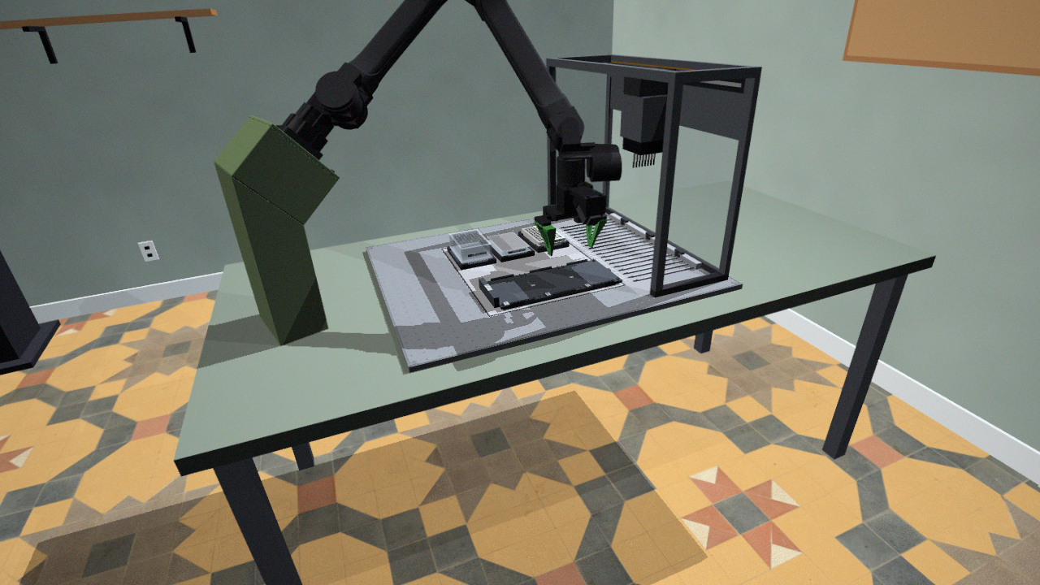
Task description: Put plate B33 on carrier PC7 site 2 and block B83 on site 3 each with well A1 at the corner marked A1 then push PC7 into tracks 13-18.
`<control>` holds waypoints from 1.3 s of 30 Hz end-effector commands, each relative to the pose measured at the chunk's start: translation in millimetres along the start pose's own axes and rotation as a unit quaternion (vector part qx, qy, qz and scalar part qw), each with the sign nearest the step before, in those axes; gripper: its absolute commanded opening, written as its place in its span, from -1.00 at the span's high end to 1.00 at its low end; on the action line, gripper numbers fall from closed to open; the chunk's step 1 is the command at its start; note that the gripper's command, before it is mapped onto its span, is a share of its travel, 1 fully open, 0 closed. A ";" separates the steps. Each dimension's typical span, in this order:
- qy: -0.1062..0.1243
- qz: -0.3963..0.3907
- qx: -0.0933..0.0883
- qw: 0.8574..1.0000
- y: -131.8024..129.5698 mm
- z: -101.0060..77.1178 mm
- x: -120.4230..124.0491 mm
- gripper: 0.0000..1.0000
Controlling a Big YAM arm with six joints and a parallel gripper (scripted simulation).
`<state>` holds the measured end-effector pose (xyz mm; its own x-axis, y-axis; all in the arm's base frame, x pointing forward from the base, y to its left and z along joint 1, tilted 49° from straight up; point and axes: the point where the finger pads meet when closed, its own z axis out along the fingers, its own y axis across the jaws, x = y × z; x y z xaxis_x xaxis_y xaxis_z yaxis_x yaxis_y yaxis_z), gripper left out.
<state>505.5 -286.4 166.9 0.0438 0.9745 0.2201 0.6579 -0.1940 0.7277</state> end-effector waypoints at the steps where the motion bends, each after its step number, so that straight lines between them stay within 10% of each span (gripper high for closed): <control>1: -0.003 -0.038 -0.013 0.999 9.5 -6.8 15.4 -1.00; 24: -0.004 -0.344 -0.014 0.939 -38.3 1.0 132.9 -1.00; 39: -0.005 -0.563 -0.016 0.826 -75.4 6.6 226.1 -1.00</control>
<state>472.4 -64.2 149.0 -0.5537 0.6395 -0.5333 0.3546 0.7606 0.5439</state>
